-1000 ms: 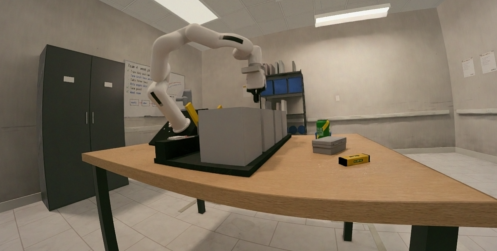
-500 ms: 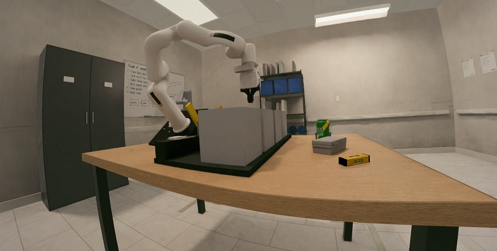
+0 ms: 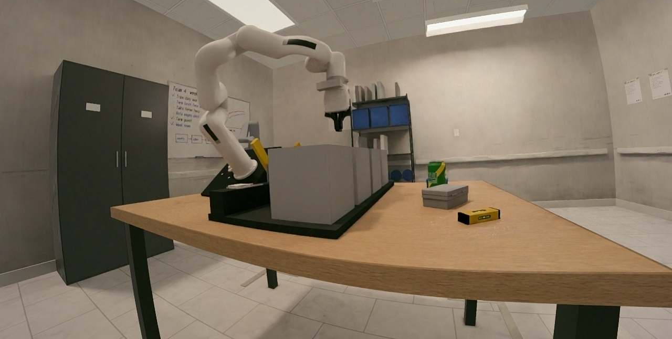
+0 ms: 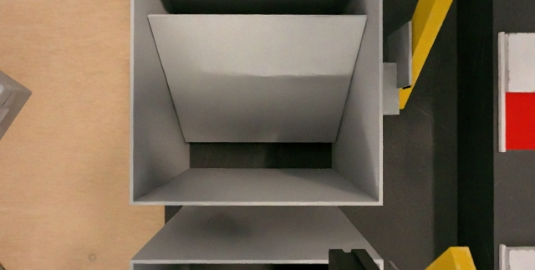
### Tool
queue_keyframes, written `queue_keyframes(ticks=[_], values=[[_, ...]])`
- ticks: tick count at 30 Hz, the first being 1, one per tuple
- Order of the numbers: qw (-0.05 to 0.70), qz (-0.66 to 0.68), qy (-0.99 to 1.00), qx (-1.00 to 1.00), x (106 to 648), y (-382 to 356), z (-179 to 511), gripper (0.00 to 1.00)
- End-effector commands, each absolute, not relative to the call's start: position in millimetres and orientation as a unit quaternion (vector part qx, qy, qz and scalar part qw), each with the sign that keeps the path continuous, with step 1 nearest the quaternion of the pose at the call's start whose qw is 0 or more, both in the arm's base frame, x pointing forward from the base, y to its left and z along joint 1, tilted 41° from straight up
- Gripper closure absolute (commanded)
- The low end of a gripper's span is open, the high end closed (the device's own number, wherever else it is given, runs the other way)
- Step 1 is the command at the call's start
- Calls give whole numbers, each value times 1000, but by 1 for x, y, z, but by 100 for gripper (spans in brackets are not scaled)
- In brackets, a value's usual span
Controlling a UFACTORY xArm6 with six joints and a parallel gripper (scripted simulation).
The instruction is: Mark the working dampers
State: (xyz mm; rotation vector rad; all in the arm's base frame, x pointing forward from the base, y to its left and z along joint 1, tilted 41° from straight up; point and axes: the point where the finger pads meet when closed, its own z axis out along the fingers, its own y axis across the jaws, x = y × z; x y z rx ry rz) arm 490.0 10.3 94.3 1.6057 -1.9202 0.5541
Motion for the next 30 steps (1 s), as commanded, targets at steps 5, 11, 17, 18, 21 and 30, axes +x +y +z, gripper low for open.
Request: queue_keyframes(ticks=[5,11,17,18,21,30], values=[[283,208,-718,601,494,20,107,100],[283,208,-718,601,494,21,108,100],[284,208,-718,600,446,29,109,100],[284,208,-718,600,441,30,109,100],[284,208,-718,600,421,35,111,100],[283,208,-718,601,366,46,113,100]])
